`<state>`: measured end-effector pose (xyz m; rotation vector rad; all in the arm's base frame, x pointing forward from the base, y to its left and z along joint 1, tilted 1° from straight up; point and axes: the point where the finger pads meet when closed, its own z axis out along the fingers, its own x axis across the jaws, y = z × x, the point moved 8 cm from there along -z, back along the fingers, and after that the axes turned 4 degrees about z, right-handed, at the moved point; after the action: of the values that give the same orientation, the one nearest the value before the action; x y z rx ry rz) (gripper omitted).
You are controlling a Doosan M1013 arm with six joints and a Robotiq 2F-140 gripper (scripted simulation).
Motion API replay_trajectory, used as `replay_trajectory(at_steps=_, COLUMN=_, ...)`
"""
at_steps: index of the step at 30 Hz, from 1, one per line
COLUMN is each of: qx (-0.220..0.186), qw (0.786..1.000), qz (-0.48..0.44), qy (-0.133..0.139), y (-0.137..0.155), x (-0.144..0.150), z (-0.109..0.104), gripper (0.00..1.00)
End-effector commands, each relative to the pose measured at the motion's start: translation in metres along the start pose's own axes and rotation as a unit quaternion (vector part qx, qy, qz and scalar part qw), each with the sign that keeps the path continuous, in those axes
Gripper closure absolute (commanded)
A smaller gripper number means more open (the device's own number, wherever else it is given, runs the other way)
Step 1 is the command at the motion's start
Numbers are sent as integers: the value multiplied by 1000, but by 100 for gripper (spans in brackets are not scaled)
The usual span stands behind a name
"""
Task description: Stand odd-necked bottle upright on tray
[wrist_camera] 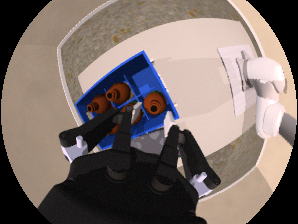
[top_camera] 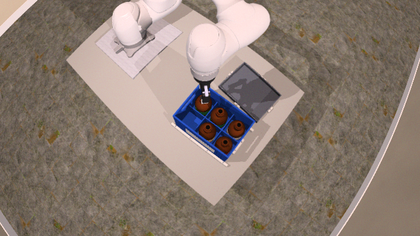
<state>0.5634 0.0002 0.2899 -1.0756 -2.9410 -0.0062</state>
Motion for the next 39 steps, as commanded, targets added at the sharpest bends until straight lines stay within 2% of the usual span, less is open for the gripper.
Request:
replay_trajectory(at_steps=1, qx=0, qw=1000, qz=0, qy=0, y=0, x=0, z=-9, gripper=62)
replay_trajectory(at_steps=7, qx=0, qw=1000, qz=0, qy=0, y=0, x=0, z=-24, gripper=62)
replay_trajectory(at_steps=20, qx=0, qw=1000, qz=0, qy=0, y=0, x=0, z=-33, gripper=62)
replay_trajectory(at_steps=21, qx=0, qw=1000, qz=0, qy=0, y=0, x=0, z=-33, gripper=100)
replay_trajectory(at_steps=39, qx=0, qw=1000, qz=0, qy=0, y=0, x=0, z=-33, gripper=100)
